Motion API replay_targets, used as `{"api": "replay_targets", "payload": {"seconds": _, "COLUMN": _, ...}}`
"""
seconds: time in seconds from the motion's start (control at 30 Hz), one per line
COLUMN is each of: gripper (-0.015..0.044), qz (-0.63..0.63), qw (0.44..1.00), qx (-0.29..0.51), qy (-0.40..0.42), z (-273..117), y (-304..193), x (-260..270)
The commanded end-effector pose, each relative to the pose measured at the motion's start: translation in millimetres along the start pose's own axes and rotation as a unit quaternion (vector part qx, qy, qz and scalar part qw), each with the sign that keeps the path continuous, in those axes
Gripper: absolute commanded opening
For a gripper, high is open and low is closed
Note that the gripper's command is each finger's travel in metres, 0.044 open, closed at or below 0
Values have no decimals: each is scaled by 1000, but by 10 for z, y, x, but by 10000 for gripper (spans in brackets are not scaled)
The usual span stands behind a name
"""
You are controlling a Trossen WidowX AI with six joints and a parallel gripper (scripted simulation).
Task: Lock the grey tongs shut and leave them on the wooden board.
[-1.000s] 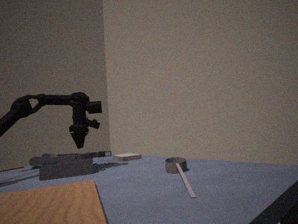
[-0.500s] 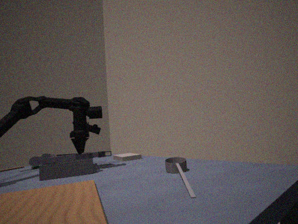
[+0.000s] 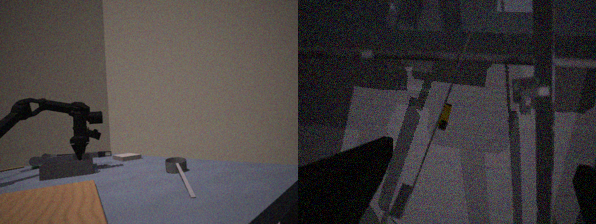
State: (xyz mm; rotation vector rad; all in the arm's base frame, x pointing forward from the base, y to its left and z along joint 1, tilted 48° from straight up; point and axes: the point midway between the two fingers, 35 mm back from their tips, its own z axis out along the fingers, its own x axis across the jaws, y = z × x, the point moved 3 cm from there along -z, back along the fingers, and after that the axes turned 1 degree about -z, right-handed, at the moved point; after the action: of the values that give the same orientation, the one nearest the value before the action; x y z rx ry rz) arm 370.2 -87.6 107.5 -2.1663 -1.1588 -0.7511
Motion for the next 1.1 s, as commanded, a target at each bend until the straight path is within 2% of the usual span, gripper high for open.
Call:
{"api": "replay_targets", "payload": {"seconds": 0.0, "gripper": 440, "qz": 1, "qw": 1000, "qx": 0, "qy": 2, "z": 60, "y": -7, "x": 5}}
{"api": "replay_targets", "payload": {"seconds": 0.5, "gripper": 440, "qz": 1, "qw": 1000, "qx": 1, "qy": 4, "z": 288, "y": -38, "x": 6}}
{"api": "replay_targets", "payload": {"seconds": 0.6, "gripper": 361, "qz": 0, "qw": 1000, "qx": 1, "qy": 2, "z": 254, "y": -30, "x": 2}}
{"api": "replay_targets", "payload": {"seconds": 1.07, "gripper": 268, "qz": 0, "qw": 1000, "qx": 1, "qy": 2, "z": 254, "y": -30, "x": 2}}
